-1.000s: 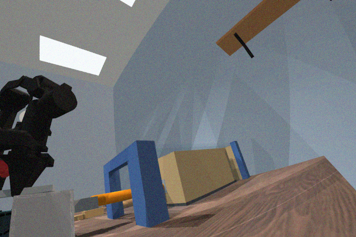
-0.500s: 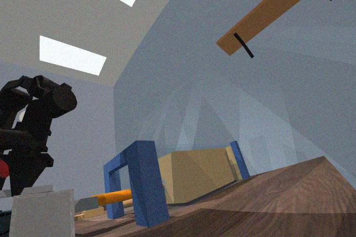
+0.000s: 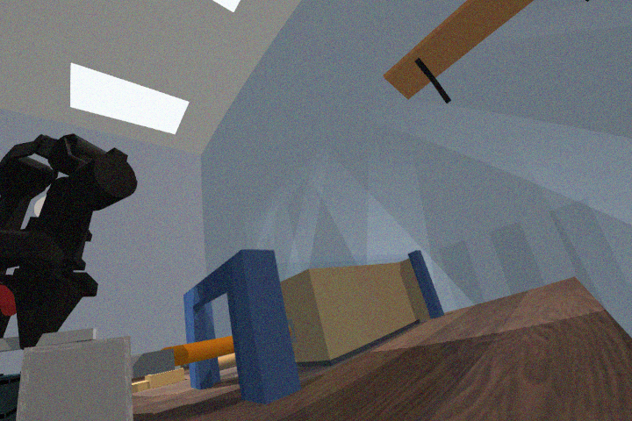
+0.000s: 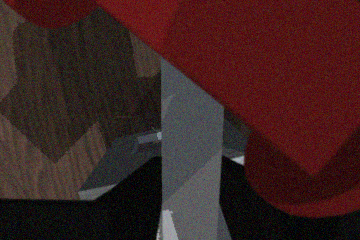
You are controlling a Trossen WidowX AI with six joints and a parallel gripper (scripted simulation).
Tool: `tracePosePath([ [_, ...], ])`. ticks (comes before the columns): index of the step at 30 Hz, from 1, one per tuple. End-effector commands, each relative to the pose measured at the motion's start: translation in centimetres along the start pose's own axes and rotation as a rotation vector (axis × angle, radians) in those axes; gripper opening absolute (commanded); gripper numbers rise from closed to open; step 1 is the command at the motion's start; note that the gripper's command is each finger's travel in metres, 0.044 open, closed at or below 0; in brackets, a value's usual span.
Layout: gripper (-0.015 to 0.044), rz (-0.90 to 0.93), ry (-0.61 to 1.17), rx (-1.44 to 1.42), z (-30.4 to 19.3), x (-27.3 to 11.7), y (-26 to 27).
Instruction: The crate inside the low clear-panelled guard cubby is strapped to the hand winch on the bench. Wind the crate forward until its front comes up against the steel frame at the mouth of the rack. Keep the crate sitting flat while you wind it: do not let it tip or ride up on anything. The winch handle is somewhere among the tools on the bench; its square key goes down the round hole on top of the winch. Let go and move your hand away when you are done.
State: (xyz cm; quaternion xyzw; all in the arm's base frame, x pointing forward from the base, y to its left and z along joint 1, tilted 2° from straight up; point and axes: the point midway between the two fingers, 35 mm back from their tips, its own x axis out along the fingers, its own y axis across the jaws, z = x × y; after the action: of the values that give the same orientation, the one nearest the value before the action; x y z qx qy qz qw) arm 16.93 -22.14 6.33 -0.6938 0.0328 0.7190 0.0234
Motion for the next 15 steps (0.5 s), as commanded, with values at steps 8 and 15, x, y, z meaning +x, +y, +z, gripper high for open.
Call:
tracePosePath([
  [8,0.0,-0.01,-0.002,0.042,-0.01,0.42,-0.27],
  [15,0.0,0.0,-0.003,-0.08,-0.01,0.43,0.3],
])
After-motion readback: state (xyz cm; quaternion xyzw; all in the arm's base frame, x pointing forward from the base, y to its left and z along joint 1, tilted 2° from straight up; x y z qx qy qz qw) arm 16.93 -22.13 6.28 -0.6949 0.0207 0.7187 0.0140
